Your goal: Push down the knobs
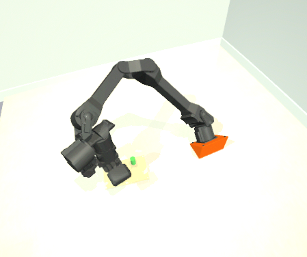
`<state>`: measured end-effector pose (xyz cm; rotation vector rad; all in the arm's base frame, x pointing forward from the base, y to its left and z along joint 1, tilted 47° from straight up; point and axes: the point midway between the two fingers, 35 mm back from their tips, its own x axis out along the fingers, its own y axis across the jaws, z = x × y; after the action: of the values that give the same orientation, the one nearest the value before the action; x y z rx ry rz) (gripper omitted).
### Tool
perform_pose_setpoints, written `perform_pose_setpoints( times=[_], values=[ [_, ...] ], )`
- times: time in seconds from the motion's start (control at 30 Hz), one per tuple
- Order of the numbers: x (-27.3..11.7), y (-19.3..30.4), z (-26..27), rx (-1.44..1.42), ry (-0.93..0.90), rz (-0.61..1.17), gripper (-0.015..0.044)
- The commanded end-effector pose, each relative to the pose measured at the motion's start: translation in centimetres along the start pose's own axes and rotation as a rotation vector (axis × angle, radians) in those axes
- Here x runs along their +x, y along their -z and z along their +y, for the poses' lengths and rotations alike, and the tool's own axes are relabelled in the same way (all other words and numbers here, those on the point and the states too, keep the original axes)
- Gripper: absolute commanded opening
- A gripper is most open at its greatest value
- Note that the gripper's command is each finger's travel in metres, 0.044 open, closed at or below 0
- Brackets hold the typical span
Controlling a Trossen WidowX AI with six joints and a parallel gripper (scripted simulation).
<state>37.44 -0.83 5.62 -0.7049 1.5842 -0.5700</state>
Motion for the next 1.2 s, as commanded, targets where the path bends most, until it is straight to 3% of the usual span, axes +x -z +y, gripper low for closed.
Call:
perform_pose_setpoints(
  times=[0.0, 1.17],
  values=[
    [1.49, -0.06, -0.27, 0.011, 0.004, 0.023, 0.0000],
    [2.14, -0.05, -0.28, 0.011, 0.004, 0.023, 0.0000]
  ],
)
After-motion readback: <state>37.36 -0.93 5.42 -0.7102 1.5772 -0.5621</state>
